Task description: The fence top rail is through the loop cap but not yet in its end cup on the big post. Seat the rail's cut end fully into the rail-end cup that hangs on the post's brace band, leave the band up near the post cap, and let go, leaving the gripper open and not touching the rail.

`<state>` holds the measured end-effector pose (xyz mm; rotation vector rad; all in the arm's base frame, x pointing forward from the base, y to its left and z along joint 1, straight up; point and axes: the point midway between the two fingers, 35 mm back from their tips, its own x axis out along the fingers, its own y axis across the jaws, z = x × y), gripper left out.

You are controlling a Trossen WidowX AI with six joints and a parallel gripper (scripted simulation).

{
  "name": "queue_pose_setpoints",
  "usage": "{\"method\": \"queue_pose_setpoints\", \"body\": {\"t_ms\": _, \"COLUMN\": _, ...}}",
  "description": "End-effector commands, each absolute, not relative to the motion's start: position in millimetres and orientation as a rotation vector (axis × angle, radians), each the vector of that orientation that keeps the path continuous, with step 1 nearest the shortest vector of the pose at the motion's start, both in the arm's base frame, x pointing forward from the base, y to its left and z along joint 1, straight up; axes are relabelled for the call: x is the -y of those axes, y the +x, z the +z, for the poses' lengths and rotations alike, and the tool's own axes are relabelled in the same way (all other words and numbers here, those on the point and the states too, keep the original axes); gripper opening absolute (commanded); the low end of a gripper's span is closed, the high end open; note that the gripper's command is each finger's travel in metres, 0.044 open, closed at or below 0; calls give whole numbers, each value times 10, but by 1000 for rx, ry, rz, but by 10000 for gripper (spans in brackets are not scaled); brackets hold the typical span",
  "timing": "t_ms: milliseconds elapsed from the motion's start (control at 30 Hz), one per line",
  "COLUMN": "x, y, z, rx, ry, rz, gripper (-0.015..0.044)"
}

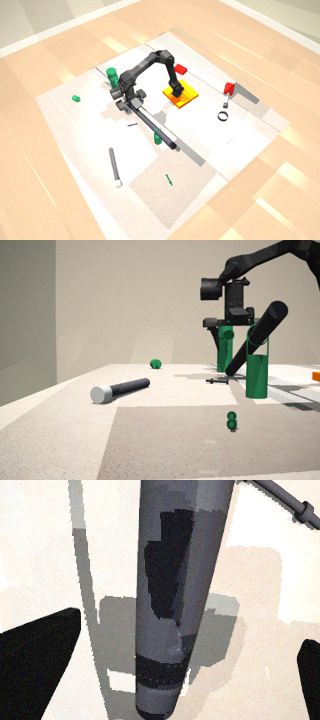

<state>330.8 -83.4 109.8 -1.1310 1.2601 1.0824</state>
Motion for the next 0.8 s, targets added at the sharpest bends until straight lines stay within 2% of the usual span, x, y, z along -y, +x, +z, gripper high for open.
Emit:
{"method": "queue_pose_setpoints", "body": {"t_ms": 0, "x": 833, "y": 3304, "z": 1042, "rx": -1259, "ry": -1133, "rz": 1089, "gripper": 440}}
{"method": "queue_pose_setpoints", "body": {"t_ms": 767, "x": 840, "y": 3322, "z": 671, "rx": -1259, "ry": -1133, "rz": 1089, "gripper": 440}}
